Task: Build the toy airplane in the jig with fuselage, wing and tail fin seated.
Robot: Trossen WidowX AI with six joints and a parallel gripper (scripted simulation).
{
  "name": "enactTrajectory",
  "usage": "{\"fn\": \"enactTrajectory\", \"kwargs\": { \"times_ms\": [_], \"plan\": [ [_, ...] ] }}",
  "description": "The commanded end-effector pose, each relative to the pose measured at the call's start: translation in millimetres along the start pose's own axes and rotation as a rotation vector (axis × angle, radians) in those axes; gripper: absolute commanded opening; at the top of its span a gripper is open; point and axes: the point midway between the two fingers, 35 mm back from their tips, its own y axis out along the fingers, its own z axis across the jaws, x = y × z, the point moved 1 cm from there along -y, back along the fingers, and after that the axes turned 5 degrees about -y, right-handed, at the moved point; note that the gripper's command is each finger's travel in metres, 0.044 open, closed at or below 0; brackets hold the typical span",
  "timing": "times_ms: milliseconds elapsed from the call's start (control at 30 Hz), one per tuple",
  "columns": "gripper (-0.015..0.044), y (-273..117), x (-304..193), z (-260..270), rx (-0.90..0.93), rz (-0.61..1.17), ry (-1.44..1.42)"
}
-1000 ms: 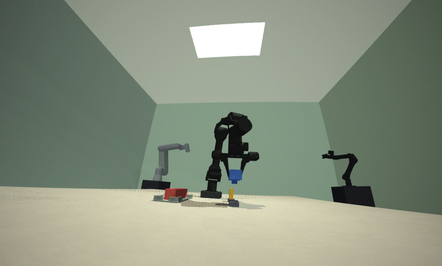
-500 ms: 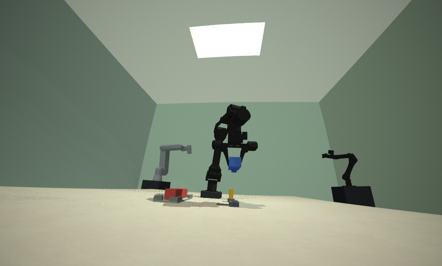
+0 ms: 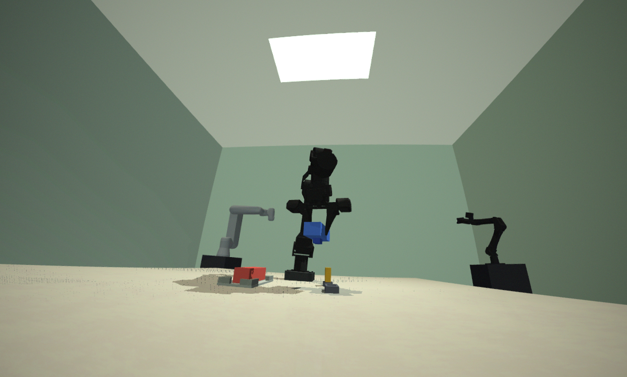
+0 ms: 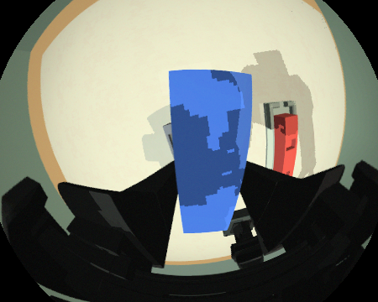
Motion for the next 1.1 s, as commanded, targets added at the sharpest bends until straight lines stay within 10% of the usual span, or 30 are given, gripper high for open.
{"fn": "enactTrajectory", "kwargs": {
  "times_ms": [0, 1067],
  "plan": [
    [0.0, 3, 1, -13, 0.0, 0.004, 0.075],
    [0.0, 20, -2, -116, -0.01, 0.002, 0.672]
  ]
}}
